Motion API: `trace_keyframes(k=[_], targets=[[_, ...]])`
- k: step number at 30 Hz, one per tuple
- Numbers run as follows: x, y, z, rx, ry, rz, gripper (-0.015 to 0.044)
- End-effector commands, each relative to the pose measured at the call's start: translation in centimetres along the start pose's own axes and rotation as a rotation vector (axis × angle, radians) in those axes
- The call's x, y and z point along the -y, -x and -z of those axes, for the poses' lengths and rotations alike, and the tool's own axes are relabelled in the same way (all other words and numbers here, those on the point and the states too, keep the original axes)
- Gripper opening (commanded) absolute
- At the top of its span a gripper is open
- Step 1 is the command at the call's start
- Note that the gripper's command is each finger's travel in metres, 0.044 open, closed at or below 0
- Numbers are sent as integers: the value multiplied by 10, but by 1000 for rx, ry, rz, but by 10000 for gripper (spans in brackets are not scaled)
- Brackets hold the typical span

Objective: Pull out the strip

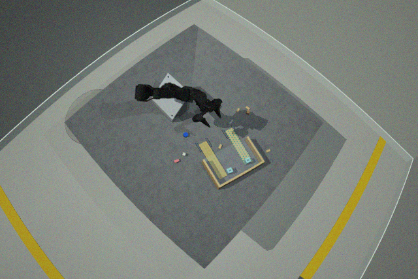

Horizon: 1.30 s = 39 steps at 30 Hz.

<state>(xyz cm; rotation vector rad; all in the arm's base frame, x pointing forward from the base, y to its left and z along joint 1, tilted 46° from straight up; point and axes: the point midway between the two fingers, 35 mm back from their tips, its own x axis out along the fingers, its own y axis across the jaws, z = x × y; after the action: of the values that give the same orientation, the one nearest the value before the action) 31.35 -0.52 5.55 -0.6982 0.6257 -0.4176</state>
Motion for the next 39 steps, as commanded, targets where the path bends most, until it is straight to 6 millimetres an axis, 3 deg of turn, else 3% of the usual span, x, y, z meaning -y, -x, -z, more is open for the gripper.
trace_keyframes(k=[1,5,9,20,30,39], targets=[[1,-1,4,-12,14,10,400],[1,-1,4,-12,14,10,400],[-5,-11,0,-47,-5,-7,295],[-53,-77,-7,-370,-135,-64,6],[-89,-121,18,-732,-228,26,0],[-105,-138,42,-950,-270,156,0]])
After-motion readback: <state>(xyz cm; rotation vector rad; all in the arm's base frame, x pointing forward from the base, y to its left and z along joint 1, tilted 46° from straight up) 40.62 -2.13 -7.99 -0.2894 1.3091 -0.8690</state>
